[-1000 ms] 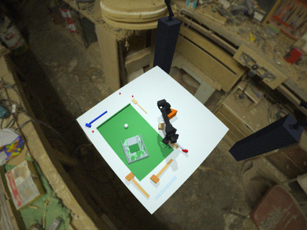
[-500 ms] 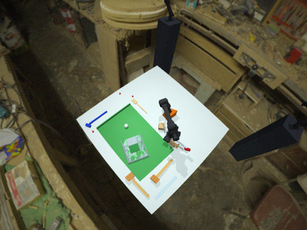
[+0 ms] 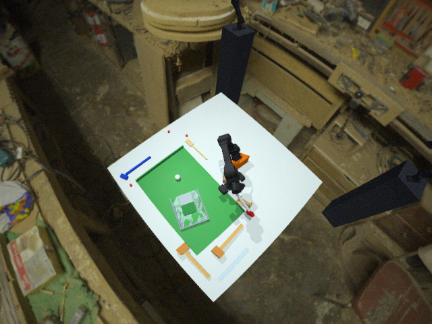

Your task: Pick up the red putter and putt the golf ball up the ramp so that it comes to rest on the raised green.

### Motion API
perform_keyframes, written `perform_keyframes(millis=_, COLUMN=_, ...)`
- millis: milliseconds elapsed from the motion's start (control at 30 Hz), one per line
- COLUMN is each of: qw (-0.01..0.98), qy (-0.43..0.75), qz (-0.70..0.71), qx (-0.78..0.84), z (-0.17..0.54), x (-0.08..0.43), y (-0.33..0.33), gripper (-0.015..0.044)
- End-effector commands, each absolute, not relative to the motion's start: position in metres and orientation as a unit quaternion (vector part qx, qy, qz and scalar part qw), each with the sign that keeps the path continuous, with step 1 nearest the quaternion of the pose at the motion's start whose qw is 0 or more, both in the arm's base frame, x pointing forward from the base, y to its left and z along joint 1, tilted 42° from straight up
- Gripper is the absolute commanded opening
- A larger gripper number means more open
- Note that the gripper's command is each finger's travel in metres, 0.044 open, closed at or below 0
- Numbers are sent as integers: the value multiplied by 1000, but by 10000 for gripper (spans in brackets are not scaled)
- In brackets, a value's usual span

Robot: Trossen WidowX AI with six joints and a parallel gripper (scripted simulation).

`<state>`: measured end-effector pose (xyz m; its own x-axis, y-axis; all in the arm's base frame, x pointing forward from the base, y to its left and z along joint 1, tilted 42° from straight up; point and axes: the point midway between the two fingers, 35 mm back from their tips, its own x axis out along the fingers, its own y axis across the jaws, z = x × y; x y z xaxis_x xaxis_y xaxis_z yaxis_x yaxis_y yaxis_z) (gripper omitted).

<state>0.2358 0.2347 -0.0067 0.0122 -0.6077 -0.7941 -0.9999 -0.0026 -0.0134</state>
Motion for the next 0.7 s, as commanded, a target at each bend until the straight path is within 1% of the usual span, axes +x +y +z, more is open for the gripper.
perform_keyframes(millis=0, qw=359, qy=646, qz=271, qx=-617, z=12, x=247, y=220, gripper=0)
perform_keyframes(millis=333, qw=465, qy=679, qz=158, qx=-546, z=60, x=270, y=171, gripper=0)
perform_keyframes(millis=667, qw=551, qy=692, qz=45, qx=-464, z=101, x=279, y=118, gripper=0)
